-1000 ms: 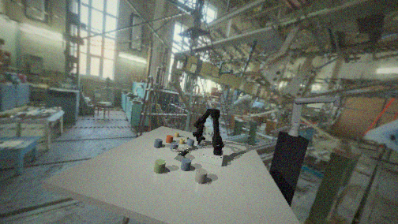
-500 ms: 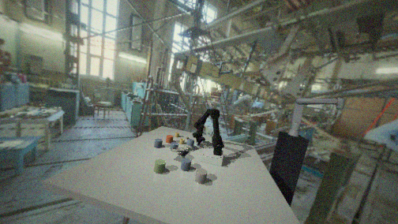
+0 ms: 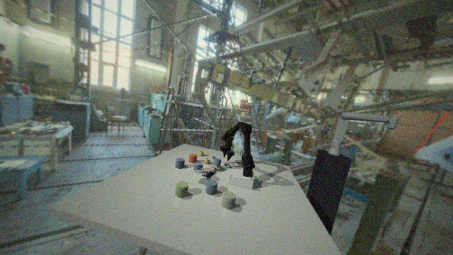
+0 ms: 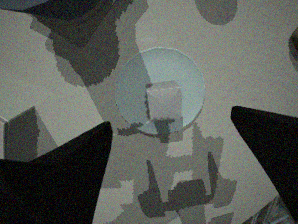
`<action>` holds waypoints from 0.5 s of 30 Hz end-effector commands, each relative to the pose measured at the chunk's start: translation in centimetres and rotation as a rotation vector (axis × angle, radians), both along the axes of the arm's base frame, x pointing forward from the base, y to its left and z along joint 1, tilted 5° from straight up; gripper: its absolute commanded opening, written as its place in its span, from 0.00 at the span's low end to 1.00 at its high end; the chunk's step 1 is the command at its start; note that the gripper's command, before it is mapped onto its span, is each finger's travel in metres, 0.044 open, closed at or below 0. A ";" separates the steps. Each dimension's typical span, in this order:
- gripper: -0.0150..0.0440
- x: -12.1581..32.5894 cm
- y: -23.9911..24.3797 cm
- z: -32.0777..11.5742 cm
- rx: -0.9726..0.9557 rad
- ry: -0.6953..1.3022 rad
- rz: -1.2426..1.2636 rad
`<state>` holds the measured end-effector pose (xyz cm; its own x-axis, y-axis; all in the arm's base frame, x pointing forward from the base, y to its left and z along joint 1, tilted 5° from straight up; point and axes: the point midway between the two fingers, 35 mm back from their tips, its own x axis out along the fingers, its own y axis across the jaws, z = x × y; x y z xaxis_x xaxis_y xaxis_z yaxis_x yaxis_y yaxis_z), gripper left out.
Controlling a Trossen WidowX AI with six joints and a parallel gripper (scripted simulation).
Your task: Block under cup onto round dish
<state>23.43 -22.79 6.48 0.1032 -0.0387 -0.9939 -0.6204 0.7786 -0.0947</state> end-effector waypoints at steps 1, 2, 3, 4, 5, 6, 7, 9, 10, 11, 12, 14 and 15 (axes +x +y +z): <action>1.00 -0.2 0.1 0.9 0.005 0.002 0.004; 1.00 -0.2 0.1 1.1 0.005 0.001 0.003; 1.00 -0.2 0.2 1.6 0.004 0.001 0.003; 1.00 -0.3 0.2 2.6 0.002 0.000 0.002; 1.00 -0.5 0.3 3.7 -0.001 -0.002 0.001; 1.00 -0.6 0.3 4.7 -0.003 -0.003 0.001; 1.00 -0.7 0.4 5.2 -0.004 -0.004 0.000; 1.00 -0.8 0.4 5.4 -0.004 -0.004 0.000; 1.00 -0.8 0.4 5.4 -0.004 -0.004 0.000; 1.00 -0.8 0.4 5.4 -0.004 -0.004 0.000; 1.00 -0.8 0.4 5.4 -0.004 -0.004 0.000; 1.00 -0.8 0.4 5.4 -0.004 -0.004 0.000; 1.00 -0.8 0.4 5.4 -0.004 -0.004 0.000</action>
